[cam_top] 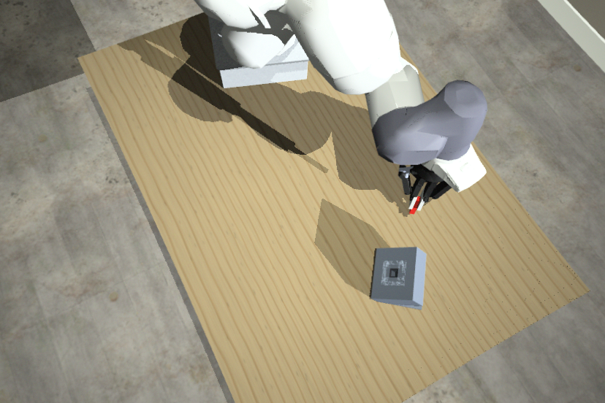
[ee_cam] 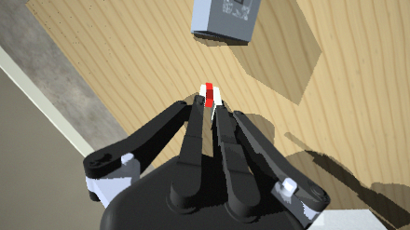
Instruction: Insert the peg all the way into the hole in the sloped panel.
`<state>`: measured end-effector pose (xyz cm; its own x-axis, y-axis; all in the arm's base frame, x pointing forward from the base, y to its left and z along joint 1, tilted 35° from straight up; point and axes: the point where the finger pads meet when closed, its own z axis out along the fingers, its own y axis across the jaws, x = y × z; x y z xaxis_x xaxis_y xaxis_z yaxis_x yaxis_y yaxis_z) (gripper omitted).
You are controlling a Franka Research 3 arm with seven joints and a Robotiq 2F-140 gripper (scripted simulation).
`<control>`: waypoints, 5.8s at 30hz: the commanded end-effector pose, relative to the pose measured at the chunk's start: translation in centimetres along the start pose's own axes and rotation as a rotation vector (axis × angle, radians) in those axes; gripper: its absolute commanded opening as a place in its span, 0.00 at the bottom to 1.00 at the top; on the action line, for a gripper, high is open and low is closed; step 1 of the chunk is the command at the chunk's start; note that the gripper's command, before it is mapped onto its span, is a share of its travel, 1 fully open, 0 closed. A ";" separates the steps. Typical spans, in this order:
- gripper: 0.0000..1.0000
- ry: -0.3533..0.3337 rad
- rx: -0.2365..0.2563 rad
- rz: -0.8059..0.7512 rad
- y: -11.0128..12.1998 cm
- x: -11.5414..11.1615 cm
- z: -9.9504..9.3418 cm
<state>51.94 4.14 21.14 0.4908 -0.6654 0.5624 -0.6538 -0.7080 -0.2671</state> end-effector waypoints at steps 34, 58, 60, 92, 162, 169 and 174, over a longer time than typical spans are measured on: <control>0.00 -0.016 0.088 0.286 1.3 6.3 -2.4; 0.00 -0.044 0.155 0.476 2.5 9.9 -3.8; 0.00 -0.044 0.155 0.476 2.5 9.9 -3.8; 0.00 -0.112 0.250 0.740 4.7 13.7 -5.2; 0.00 -0.354 0.413 1.270 9.6 17.0 -4.7; 0.00 -0.391 0.426 1.331 10.1 16.9 -4.3; 0.00 -0.418 0.434 1.375 10.4 16.9 -4.0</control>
<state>51.09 -13.46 30.94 -0.1678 -0.8369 -0.5210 -0.5588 0.5161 -0.6491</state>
